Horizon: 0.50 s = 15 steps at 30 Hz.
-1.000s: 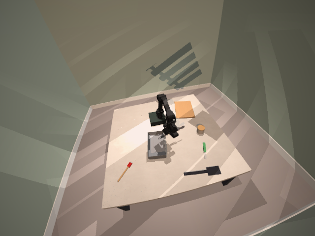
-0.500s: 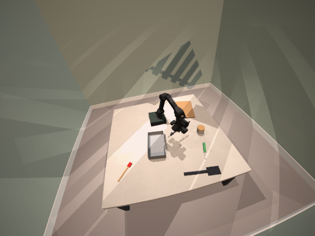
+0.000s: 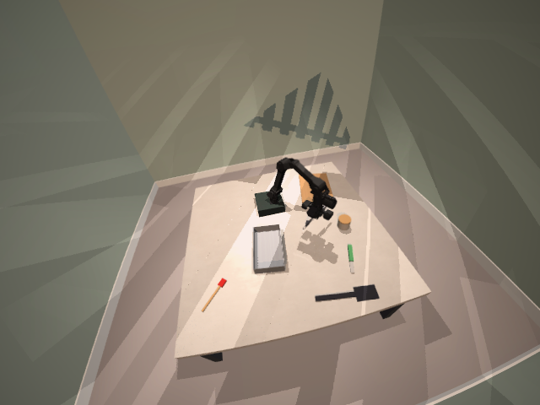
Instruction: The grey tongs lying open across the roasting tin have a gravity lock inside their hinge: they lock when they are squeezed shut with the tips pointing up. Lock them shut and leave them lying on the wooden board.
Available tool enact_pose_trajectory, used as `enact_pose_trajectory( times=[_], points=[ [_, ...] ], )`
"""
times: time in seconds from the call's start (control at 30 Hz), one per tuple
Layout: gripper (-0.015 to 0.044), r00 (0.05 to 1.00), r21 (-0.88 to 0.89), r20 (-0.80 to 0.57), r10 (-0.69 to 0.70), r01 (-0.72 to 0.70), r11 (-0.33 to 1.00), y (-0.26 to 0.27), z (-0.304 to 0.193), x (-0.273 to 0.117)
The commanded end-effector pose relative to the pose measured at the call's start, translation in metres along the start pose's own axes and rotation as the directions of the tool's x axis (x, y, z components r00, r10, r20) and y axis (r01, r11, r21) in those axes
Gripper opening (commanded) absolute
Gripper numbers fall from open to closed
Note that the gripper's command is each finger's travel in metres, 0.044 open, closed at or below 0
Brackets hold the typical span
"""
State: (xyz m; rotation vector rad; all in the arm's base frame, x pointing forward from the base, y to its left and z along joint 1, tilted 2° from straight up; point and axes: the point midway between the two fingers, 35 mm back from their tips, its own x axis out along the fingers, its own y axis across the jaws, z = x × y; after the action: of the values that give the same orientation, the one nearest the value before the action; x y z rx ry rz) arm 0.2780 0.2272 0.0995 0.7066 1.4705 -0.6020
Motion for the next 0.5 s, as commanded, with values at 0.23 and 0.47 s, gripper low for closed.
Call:
enact_pose_trajectory(
  times=[0.23,0.47],
  points=[
    [-0.015,1.0,-0.076,0.0,0.002,-0.001,0.997,0.002,-0.041,-0.002],
    [-0.015,1.0,-0.155,-0.002,-0.001,0.0,0.988,-0.001,-0.08,-0.001]
  ],
)
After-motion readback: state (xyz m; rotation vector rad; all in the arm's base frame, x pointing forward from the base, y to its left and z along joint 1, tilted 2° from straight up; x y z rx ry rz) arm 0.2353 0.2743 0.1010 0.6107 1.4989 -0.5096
